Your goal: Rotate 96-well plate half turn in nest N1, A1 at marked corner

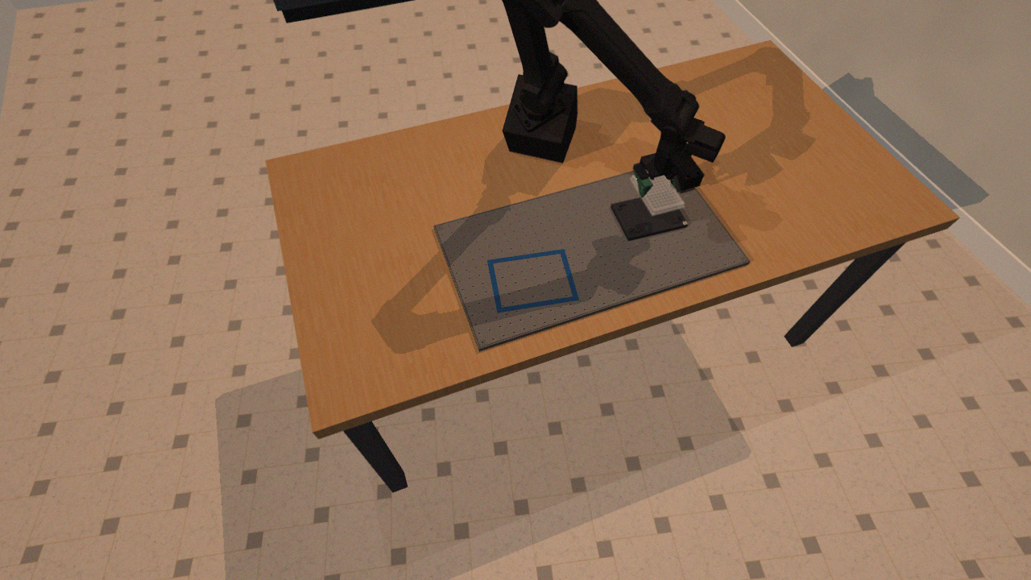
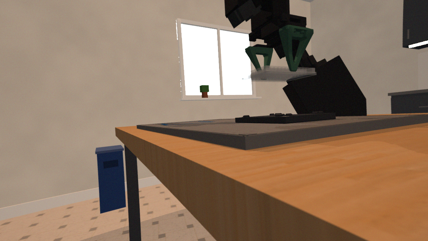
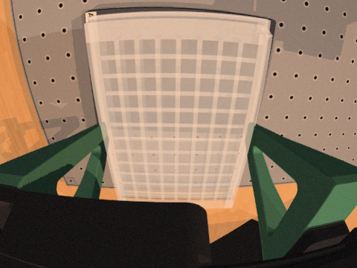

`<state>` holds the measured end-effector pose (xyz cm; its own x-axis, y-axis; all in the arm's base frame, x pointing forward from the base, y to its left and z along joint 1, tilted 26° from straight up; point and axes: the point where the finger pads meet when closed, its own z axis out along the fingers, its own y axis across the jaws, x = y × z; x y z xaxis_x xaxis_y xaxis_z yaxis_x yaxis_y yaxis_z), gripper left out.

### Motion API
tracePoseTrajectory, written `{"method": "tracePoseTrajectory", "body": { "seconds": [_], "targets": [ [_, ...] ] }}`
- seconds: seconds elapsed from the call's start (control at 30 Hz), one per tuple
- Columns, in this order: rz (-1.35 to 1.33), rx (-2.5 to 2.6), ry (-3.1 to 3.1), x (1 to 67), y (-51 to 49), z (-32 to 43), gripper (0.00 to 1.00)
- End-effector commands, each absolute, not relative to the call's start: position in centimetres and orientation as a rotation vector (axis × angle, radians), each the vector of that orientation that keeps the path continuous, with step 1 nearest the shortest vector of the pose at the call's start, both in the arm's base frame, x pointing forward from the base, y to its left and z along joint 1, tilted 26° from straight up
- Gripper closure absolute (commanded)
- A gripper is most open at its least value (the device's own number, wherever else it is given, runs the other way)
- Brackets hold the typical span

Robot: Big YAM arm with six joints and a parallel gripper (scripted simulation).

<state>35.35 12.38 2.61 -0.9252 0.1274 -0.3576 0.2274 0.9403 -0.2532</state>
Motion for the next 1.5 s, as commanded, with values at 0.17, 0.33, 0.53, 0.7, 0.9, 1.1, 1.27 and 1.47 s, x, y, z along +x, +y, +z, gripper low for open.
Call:
{"method": "tracePoseTrajectory", "body": {
  "seconds": [0.17,0.33,0.53,0.7,0.9,1.1,1.27,1.47],
  "targets": [
    [-0.486,-0.121,2.794,35.56,12.86,2.70,1.00],
    [-0.526,-0.360,2.799,35.24,12.77,2.59,1.00],
    [-0.566,-0.646,2.776,35.09,12.76,2.63,1.00],
    [-0.583,-0.786,2.753,35.10,12.78,2.72,1.00],
    [-0.616,-1.063,2.687,35.39,12.93,3.01,1.00],
    [-0.648,-1.340,2.601,35.39,12.83,3.04,1.00],
    [-0.662,-1.476,2.549,35.41,12.76,3.06,1.00],
    [-0.686,-1.741,2.424,35.47,12.63,3.14,1.00]
  ]
}}
